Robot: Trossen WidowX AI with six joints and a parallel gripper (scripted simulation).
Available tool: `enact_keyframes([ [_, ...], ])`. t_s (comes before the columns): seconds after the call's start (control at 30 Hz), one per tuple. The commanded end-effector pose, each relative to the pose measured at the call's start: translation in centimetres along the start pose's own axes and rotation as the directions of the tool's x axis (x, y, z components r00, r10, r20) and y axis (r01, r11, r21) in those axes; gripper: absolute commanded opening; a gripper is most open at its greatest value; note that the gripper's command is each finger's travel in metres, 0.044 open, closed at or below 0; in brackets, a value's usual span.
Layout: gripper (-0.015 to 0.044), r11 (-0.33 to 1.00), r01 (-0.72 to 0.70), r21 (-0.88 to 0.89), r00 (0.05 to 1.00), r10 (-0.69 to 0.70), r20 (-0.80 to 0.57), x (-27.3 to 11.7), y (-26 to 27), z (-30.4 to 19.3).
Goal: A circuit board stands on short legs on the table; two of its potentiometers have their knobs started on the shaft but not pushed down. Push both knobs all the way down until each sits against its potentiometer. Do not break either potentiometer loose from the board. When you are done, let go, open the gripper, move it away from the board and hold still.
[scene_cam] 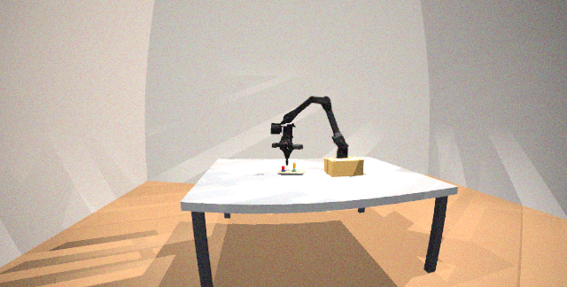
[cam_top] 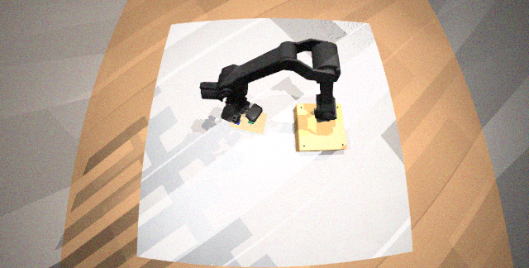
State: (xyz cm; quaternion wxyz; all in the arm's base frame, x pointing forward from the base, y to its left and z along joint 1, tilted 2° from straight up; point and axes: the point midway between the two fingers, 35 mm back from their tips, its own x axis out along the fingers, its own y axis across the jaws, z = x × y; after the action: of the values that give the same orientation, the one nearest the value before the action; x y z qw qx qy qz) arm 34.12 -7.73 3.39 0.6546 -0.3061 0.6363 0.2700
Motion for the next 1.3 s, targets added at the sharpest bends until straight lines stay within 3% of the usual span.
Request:
enact_keyframes([
  [0.0,0.0,1.0,-0.008,-0.002,1.0,0.008,-0.008,1.6,-0.1,0.0],
  [1.27,0.0,1.0,-0.008,-0.002,1.0,0.008,-0.008,3.0,-0.1,0.0],
])
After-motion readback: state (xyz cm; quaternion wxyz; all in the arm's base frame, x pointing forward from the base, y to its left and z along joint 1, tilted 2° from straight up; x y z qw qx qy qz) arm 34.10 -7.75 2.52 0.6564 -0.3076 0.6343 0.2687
